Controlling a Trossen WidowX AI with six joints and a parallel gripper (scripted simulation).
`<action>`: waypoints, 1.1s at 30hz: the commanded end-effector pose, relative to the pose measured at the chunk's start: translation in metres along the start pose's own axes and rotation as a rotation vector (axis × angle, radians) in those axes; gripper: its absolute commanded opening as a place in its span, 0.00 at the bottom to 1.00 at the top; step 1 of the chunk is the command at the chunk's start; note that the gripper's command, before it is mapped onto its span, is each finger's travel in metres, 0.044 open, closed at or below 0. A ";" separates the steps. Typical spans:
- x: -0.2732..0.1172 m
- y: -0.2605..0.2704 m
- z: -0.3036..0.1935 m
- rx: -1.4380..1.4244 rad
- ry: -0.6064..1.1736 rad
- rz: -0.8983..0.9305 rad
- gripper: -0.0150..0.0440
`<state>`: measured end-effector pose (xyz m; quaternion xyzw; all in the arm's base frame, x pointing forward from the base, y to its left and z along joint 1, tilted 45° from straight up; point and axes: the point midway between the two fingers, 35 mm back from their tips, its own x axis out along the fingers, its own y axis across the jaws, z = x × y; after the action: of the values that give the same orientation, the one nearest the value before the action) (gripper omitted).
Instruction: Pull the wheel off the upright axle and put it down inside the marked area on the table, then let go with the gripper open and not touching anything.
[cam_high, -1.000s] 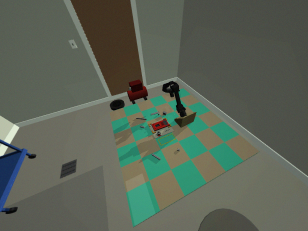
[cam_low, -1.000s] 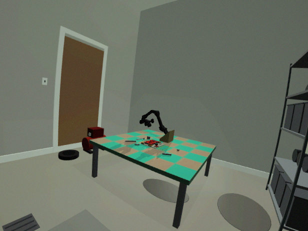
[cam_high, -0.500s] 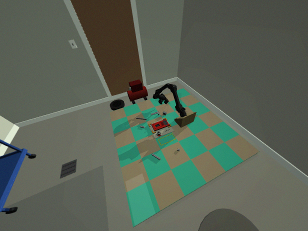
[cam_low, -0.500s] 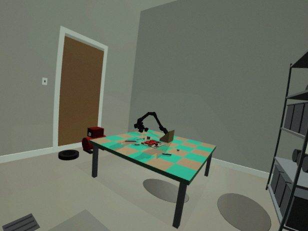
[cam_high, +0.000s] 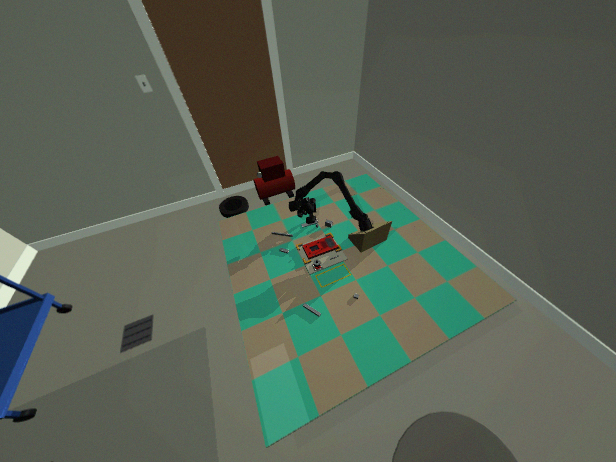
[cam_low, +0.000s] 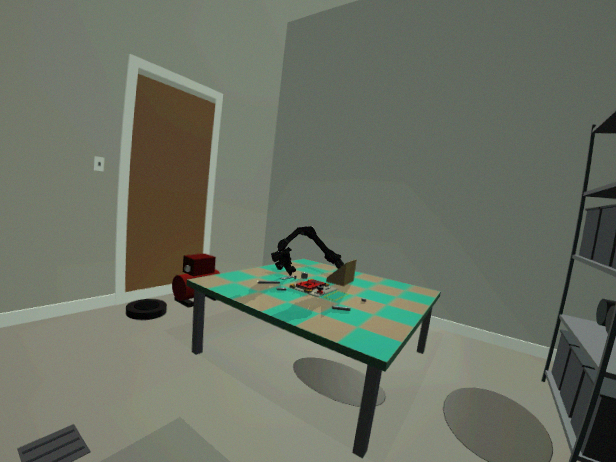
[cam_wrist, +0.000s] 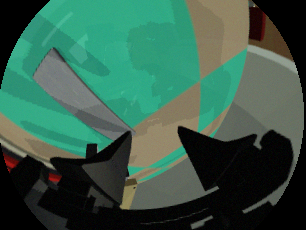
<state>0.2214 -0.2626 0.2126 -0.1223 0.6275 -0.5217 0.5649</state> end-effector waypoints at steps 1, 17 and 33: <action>-0.021 0.045 0.015 0.118 -0.058 0.054 0.76; -0.128 0.246 -0.011 0.575 -0.173 0.295 0.76; -0.191 0.362 -0.110 1.021 -0.140 0.477 0.76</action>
<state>0.3537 0.0733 0.0253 0.2433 0.2905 -0.6017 0.7031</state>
